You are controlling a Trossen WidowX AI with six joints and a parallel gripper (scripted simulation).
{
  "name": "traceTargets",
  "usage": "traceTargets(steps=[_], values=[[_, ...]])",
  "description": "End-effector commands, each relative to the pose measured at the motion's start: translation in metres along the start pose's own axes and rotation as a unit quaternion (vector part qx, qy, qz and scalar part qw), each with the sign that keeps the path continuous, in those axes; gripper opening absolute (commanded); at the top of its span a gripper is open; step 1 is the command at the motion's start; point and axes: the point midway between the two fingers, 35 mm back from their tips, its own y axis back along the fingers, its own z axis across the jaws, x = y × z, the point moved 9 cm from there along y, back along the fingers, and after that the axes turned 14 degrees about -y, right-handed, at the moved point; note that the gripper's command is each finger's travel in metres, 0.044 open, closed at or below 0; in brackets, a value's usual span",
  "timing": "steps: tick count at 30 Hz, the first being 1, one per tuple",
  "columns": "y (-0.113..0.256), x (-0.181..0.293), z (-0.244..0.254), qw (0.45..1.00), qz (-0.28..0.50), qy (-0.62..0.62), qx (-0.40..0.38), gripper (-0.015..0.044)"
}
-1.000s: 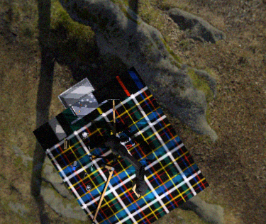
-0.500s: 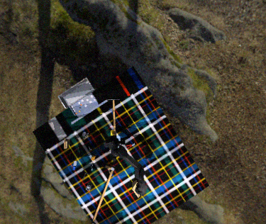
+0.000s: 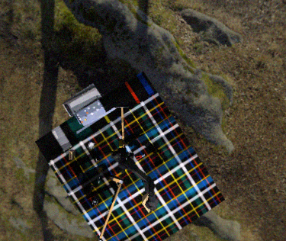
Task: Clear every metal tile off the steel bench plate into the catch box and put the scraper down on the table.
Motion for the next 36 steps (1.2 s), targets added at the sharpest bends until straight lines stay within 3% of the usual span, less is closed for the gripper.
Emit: traceTargets(steps=[1,36], values=[[0.0,0.004,0.0,0.999,0.01,-0.034,0.003,0.0],[0.012,0.042,-0.005,0.933,0.055,-0.349,0.07,0.0]])
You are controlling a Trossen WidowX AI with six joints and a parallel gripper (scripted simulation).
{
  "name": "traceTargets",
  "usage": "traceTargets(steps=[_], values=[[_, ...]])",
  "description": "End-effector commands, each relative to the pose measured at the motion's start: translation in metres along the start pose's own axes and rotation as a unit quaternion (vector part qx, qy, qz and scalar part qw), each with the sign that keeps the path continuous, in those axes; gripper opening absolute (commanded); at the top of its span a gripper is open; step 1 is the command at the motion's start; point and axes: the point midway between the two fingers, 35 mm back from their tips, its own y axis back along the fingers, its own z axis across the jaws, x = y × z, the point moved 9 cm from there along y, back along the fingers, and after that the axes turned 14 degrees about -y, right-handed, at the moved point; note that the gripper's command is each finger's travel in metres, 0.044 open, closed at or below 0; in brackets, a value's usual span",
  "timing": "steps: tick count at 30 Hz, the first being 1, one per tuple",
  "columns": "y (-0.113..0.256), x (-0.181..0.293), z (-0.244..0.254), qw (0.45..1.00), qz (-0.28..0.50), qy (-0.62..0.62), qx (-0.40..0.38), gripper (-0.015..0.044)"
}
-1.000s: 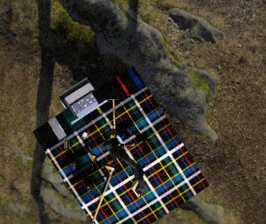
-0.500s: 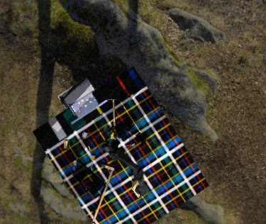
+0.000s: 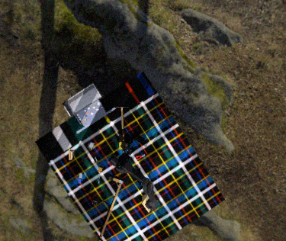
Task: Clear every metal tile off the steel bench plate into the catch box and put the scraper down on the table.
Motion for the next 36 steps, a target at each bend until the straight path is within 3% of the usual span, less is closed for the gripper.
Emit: traceTargets(steps=[1,36], values=[[-0.001,0.004,-0.004,0.999,0.003,-0.033,0.012,0.0],[0.009,0.022,-0.033,0.934,-0.03,-0.346,0.087,0.0]])
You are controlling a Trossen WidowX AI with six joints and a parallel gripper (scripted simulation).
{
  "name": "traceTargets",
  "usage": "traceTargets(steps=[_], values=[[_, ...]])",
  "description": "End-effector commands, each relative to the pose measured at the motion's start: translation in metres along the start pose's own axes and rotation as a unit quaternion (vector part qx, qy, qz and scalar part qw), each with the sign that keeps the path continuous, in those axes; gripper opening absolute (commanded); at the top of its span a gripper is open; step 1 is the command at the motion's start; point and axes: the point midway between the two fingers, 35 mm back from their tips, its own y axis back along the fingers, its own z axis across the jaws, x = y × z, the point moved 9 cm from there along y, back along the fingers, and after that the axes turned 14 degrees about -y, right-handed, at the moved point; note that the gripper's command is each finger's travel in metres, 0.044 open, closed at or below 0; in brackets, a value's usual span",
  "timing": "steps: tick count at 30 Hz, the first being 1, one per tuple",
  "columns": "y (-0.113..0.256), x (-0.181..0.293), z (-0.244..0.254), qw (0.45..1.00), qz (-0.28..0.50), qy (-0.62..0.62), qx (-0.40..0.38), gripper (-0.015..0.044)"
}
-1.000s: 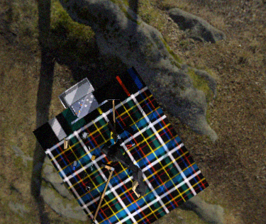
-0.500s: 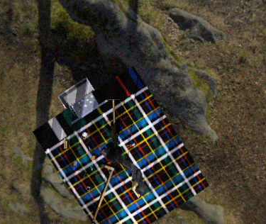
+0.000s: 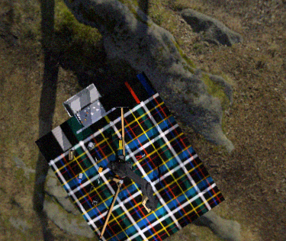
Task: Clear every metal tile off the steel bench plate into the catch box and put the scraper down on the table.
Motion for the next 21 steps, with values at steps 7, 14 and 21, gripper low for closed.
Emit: traceTargets(steps=[7,14,21], values=[[-0.005,0.0,-0.004,1.0,-0.007,-0.021,0.007,0.0],[-0.015,0.0,-0.004,1.0,-0.007,-0.021,0.007,0.0],[-0.025,0.0,-0.004,1.0,-0.007,-0.021,0.007,0.0]])
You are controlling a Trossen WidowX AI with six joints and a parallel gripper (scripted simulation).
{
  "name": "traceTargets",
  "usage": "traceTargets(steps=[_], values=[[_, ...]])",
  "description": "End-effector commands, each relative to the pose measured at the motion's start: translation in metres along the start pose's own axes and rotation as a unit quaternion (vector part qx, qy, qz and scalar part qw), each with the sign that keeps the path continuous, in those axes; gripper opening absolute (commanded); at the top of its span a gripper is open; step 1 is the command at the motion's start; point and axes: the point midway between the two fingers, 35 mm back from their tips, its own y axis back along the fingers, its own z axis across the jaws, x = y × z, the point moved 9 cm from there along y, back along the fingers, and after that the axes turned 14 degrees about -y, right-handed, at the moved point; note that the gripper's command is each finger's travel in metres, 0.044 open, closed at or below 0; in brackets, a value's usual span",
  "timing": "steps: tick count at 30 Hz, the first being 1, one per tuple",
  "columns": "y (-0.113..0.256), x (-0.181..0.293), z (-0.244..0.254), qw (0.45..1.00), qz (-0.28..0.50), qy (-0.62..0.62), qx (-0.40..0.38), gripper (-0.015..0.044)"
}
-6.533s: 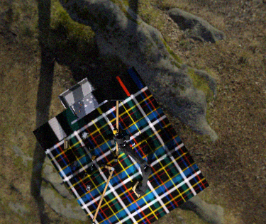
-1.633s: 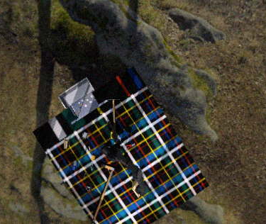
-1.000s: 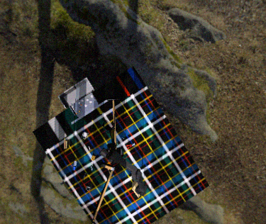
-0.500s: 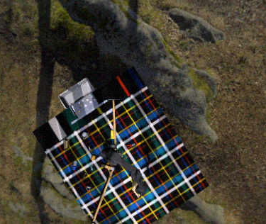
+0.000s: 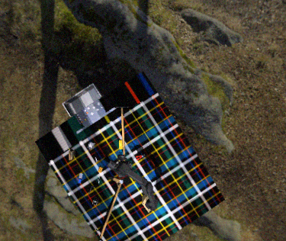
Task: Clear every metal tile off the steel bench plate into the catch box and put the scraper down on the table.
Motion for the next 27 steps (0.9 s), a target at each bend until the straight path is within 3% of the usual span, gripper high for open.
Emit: traceTargets(steps=[1,27], values=[[-0.01,-0.002,0.0,1.0,-0.005,0.003,0.003,0.0],[-0.012,-0.002,-0.018,1.0,-0.005,0.004,0.004,0.0]])
